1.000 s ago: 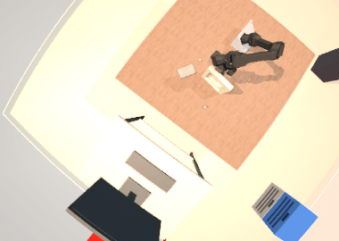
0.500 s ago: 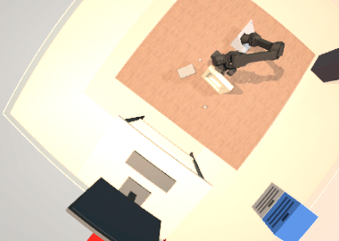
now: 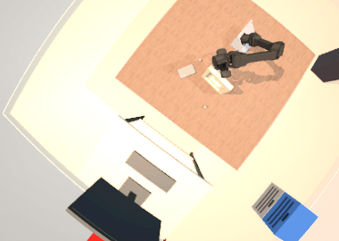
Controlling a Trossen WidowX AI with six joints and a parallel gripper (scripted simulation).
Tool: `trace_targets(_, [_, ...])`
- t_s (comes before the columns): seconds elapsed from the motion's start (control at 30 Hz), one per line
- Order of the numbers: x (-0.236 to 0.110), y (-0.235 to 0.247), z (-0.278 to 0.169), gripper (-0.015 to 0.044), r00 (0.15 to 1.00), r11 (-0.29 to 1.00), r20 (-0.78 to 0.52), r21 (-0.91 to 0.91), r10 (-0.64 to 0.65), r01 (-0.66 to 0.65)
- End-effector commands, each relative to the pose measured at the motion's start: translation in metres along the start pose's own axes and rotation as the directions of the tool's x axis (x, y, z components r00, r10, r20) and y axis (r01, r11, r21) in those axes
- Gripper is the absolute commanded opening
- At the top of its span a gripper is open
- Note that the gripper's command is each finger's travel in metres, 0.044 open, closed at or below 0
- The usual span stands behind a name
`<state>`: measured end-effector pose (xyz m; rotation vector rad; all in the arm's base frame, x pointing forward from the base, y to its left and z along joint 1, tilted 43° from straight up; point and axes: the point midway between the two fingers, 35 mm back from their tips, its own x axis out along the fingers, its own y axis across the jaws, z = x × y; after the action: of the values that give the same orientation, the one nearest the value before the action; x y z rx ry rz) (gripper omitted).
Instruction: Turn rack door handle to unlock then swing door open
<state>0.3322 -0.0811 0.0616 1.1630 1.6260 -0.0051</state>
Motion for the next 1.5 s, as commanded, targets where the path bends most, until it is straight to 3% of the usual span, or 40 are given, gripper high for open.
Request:
trace_targets(0.0, [0.0000,0.0001,-0.0009,0.0012,1.000,0.985,-0.001,0.175,-0.001,0.001])
trace_targets(0.27, [-0.0001,0.0000,-0.0009,0.0012,1.000,0.842,-0.001,0.539,-0.001,0.001])
trace_targets(0.57, [-0.0001,0.0000,-0.0009,0.0012,1.000,0.529,-0.001,0.849,-0.001,0.001])
trace_targets(0.77, [0.0000,0.0000,-0.0009,0.0012,1.000,0.291,-0.001,0.957,-0.001,0.001])
trace_targets(1.0, [0.0000,0.0000,-0.0009,0.0012,1.000,0.284,-0.001,0.959,-0.001,0.001])
trace_targets(1.33, [0.0000,0.0000,-0.0009,0.0274,1.000,0.284,-0.001,0.959,-0.001,0.001])
trace_targets(1.47, [0.0000,0.0000,-0.0009,0.0284,1.000,0.353,-0.001,0.936,-0.001,0.001])
